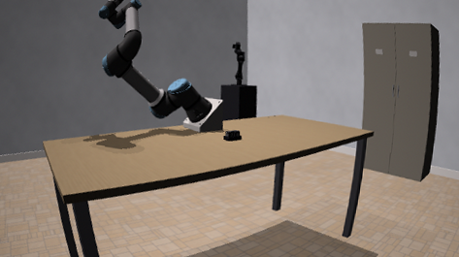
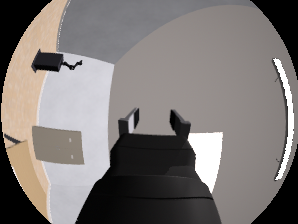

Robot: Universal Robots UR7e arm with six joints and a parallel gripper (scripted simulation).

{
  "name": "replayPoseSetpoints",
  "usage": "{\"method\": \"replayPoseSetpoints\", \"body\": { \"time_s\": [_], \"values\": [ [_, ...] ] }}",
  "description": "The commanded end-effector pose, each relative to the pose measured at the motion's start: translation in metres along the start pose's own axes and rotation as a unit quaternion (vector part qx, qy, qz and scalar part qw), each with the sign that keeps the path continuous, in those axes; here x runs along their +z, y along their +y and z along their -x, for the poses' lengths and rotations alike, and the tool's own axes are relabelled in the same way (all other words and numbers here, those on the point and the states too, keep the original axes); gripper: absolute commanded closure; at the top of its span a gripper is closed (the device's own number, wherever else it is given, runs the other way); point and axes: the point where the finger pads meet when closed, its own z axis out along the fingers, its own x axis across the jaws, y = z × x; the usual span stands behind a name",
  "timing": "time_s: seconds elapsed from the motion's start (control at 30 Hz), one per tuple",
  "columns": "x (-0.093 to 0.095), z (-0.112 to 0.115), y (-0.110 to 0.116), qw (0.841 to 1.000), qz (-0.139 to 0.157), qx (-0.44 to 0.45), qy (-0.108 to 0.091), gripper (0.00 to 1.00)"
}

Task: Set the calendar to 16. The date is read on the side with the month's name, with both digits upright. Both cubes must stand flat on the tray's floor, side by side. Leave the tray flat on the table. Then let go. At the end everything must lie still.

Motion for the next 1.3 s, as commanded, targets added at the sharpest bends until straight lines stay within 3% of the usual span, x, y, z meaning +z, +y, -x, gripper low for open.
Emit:
{"method": "replayPoseSetpoints", "body": {
  "time_s": [0.0, 0.23, 0.27, 0.37, 0.43, 0.67, 0.7, 0.77, 0.87, 0.93, 1.0, 1.07, 1.17, 1.23, 1.27],
  "values": [
    [0.028, 0.026, 0.028, 0.999, 0.038, 0.014, -0.022, 0.00],
    [0.075, 0.078, 0.090, 0.991, 0.114, 0.045, -0.061, 0.00],
    [0.075, 0.078, 0.090, 0.991, 0.114, 0.045, -0.061, 0.00],
    [0.093, 0.103, 0.125, 0.983, 0.153, 0.063, -0.078, 0.00],
    [0.093, 0.103, 0.125, 0.983, 0.153, 0.063, -0.078, 0.00],
    [0.123, 0.160, 0.210, 0.958, 0.244, 0.104, -0.110, 0.00],
    [0.123, 0.160, 0.210, 0.958, 0.244, 0.104, -0.110, 0.00],
    [0.129, 0.180, 0.242, 0.946, 0.277, 0.119, -0.119, 0.00],
    [0.131, 0.191, 0.259, 0.939, 0.294, 0.127, -0.123, 0.00],
    [0.134, 0.212, 0.294, 0.924, 0.329, 0.144, -0.131, 0.00],
    [0.134, 0.212, 0.294, 0.924, 0.329, 0.144, -0.131, 0.00],
    [0.133, 0.233, 0.331, 0.907, 0.365, 0.161, -0.137, 0.00],
    [0.132, 0.244, 0.350, 0.897, 0.383, 0.170, -0.139, 0.00],
    [0.127, 0.265, 0.387, 0.876, 0.420, 0.188, -0.144, 0.00],
    [0.127, 0.265, 0.387, 0.876, 0.420, 0.188, -0.144, 0.00]
  ]
}}
